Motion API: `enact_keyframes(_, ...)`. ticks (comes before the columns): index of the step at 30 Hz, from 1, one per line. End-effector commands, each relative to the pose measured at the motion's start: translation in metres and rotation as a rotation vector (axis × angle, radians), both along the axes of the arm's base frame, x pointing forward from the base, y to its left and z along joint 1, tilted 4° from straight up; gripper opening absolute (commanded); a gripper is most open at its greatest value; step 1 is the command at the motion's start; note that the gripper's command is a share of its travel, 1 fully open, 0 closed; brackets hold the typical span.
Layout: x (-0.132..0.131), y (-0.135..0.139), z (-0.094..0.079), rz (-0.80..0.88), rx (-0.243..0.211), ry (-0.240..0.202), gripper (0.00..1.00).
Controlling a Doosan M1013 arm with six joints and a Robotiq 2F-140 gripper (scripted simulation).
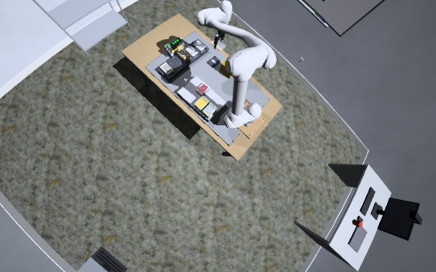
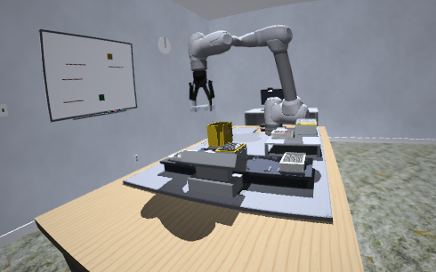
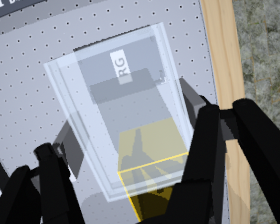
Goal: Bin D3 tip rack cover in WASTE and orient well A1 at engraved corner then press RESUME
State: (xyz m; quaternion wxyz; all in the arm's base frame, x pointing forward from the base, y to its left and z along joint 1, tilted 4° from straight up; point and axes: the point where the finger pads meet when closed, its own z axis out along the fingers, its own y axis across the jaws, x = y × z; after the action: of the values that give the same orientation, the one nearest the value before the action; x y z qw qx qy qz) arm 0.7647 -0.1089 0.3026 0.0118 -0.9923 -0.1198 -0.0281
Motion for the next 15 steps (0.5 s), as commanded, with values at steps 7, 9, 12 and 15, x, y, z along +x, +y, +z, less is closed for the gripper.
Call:
enact_keyframes(7,-0.047,-0.012,0.003,-0.009,0.003,-0.005,0.00)
enact_keyframes(9,-0.057,-0.014,0.002,-0.009,0.003,-0.005,0.00)
enact_keyframes(12,-0.072,-0.017,0.001,-0.009,0.003,-0.005,0.00)
enact_keyframes(15,-0.077,-0.018,0.001,-0.009,0.003,-0.005,0.00)
